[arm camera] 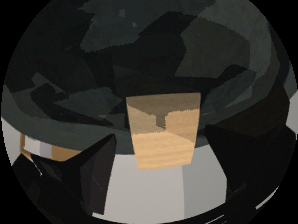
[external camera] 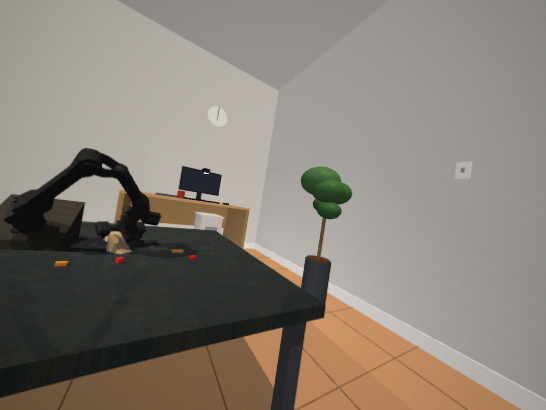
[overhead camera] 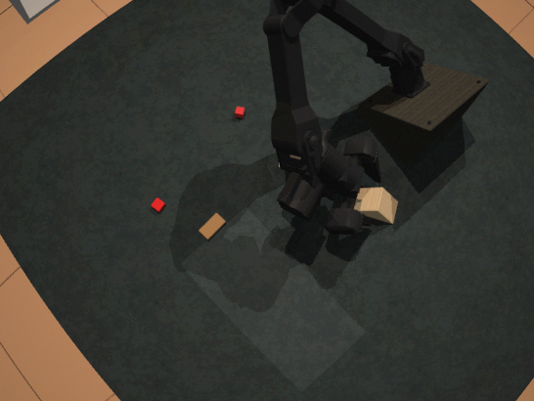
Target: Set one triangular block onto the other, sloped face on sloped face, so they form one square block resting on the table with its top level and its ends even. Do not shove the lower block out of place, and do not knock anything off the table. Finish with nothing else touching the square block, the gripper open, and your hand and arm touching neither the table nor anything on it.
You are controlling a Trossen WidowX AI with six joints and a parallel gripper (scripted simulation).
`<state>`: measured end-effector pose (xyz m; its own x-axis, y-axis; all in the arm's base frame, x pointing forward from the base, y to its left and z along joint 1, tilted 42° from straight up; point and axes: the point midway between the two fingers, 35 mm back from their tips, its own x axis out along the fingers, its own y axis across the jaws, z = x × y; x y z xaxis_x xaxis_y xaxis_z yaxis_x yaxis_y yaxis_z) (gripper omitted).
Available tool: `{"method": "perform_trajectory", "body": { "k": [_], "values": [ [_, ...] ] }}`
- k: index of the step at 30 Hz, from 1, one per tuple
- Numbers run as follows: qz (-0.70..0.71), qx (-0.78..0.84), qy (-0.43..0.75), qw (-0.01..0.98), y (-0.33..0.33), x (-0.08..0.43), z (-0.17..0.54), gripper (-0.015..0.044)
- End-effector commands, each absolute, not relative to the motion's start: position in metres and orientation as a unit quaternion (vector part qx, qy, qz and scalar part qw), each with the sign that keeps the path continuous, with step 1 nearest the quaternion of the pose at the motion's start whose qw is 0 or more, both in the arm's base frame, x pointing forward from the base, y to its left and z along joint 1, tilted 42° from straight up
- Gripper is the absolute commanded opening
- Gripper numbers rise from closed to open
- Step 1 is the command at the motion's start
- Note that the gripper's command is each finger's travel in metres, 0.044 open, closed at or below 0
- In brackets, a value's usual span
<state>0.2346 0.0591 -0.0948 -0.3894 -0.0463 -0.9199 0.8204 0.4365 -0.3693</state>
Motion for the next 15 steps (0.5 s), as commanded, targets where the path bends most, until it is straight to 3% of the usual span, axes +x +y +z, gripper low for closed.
{"method": "perform_trajectory", "body": {
  "k": [1, 15],
  "values": [
    [-0.453, 0.280, 0.700, 0.477, 0.0600, 0.2313, -0.1006, 0.0440],
    [-0.453, 0.280, 0.700, 0.477, 0.0613, 0.2302, -0.1018, 0.0440]
  ]
}}
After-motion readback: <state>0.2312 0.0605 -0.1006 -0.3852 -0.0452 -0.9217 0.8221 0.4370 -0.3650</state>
